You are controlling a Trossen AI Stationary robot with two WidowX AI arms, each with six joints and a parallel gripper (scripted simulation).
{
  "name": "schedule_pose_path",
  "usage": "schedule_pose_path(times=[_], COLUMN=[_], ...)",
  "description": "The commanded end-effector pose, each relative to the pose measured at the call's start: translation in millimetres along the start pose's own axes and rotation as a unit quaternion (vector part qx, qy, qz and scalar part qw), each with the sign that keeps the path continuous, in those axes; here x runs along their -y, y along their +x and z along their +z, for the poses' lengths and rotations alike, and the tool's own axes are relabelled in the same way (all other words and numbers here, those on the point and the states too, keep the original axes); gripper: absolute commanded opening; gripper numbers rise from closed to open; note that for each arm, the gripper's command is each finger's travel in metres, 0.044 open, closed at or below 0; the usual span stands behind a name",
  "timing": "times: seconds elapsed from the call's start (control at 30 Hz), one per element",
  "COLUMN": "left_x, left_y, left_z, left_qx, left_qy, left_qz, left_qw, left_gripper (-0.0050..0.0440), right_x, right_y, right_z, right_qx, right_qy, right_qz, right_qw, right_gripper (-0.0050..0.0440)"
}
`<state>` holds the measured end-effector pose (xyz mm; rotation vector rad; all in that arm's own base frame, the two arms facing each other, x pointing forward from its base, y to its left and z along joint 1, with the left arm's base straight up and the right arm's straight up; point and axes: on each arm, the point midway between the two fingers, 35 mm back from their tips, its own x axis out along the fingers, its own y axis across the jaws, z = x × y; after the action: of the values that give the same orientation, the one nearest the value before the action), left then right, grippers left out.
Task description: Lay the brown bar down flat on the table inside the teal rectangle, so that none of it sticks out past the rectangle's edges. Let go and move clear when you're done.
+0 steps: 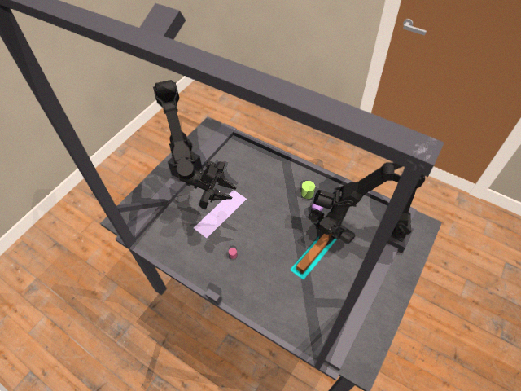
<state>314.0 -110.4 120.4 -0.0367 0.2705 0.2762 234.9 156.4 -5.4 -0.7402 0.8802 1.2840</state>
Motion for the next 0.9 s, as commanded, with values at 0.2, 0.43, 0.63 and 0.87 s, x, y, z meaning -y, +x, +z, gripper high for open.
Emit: schedule_pose_path(times=[0.2, 0.43, 0.63, 0.87], left_x=[2, 2, 2, 2], left_y=[-1, -1, -1, -1], left_z=[8, 8, 8, 8], left_qx=[0.008, 0.008, 0.008, 0.008], left_qy=[-0.009, -0.009, -0.009, -0.009], left_qz=[-0.002, -0.002, -0.002, -0.002], left_qw=[1.000, 1.000, 1.000, 1.000], left_gripper=[0.0208, 0.0208, 0.0208, 0.0208], right_x=[4, 5, 9, 7], right_y=[-2, -3, -16, -65], right_z=[4, 5, 9, 7], right_qx=[0.011, 0.011, 0.016, 0.015], right_qy=[-0.006, -0.007, -0.012, -0.012], right_qz=[-0.007, -0.010, -0.017, -0.018], right_qw=[1.000, 1.000, 1.000, 1.000], right_gripper=[0.0116, 0.0196, 0.0256, 0.0256])
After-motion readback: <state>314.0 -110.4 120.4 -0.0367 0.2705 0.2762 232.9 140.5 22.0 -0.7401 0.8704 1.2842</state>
